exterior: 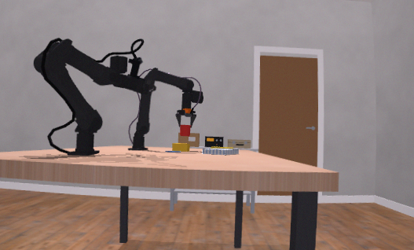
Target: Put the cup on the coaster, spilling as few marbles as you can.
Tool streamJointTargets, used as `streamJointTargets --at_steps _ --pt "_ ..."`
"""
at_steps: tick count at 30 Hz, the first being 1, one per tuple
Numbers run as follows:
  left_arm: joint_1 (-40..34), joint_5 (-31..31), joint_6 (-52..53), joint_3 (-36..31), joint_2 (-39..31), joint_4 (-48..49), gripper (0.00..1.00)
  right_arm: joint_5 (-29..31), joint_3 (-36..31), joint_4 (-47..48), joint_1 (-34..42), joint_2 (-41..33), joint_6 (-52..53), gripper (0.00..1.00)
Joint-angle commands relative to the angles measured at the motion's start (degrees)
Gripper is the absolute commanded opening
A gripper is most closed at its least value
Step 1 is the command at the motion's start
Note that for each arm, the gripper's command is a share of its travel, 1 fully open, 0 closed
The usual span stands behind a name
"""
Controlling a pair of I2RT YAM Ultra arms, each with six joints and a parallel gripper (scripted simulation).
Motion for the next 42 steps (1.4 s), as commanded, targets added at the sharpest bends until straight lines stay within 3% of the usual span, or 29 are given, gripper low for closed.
streamJointTargets --at_steps 1,11,20,24,26,32,42 --pt "0.0 0.0 0.1 0.7 -0.9 -0.2 0.0 0.3 -2.5 -3.6 -1.0 -5.1 0.2 1.0" --pt "-4.2 0.0 -9.3 -3.6 -4.5 2.0 0.0 0.1 -5.1 -5.5 -1.6 -10.4 0.2 1.0" --pt "-24.0 0.2 -31.9 -14.6 -14.4 3.8 0.0 0.1 -5.2 -4.8 -1.7 -10.6 0.2 1.0" --pt "-34.2 -0.4 -40.5 -16.3 -15.9 4.6 0.0 0.1 -5.2 -4.8 -1.7 -10.6 0.2 1.0" --pt "-34.2 -0.4 -40.5 -16.3 -15.9 4.6 0.0 0.1 -5.2 -4.8 -1.7 -10.6 0.2 1.0" --pt "-47.9 -1.9 -50.8 -16.2 -15.0 5.6 0.0 0.1 -5.2 -4.8 -1.7 -10.6 0.2 1.0" --pt "-55.3 -2.9 -54.8 -14.9 -13.0 5.3 0.0 0.1 -5.2 -4.8 -1.7 -10.6 0.2 1.0"
